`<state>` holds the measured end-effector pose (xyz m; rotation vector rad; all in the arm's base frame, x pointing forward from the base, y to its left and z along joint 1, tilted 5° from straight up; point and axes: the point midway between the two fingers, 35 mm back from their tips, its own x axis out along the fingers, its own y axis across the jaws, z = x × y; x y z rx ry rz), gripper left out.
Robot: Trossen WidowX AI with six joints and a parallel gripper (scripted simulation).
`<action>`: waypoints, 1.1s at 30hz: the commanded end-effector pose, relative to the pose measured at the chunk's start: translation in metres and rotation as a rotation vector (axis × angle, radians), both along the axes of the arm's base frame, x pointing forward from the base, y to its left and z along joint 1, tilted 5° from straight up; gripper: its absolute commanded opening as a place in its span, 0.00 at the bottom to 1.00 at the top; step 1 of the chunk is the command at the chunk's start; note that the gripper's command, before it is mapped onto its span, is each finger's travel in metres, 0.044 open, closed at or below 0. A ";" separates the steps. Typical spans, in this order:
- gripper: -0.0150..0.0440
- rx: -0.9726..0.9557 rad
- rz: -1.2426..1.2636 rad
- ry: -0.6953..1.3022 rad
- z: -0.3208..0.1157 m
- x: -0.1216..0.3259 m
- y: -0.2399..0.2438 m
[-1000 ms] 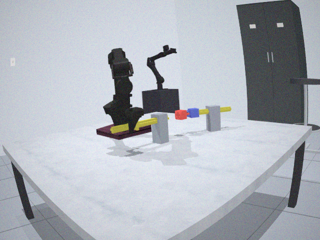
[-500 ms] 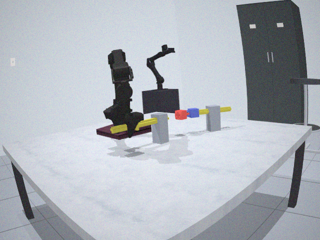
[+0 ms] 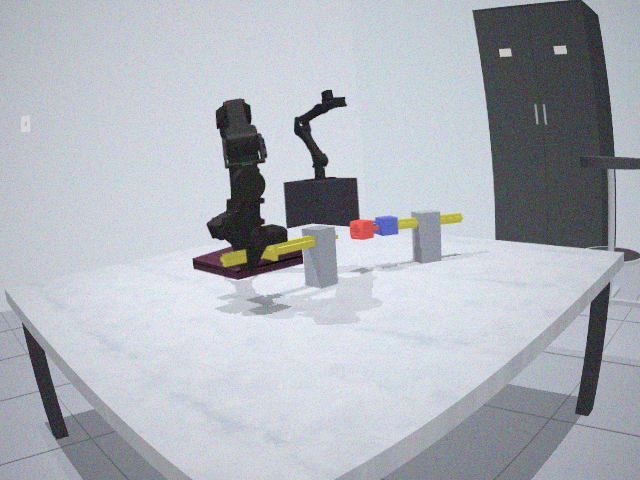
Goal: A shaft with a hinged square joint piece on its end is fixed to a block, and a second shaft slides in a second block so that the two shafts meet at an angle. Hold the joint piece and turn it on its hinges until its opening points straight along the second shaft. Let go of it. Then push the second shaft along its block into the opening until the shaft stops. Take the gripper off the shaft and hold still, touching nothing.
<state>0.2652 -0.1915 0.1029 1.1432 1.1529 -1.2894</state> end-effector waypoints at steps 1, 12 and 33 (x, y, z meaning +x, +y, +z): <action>0.43 -0.004 0.001 0.001 0.000 0.000 -0.001; 0.37 -0.004 0.001 0.001 0.000 0.000 -0.001; 0.31 -0.003 0.006 -0.067 0.000 0.000 -0.001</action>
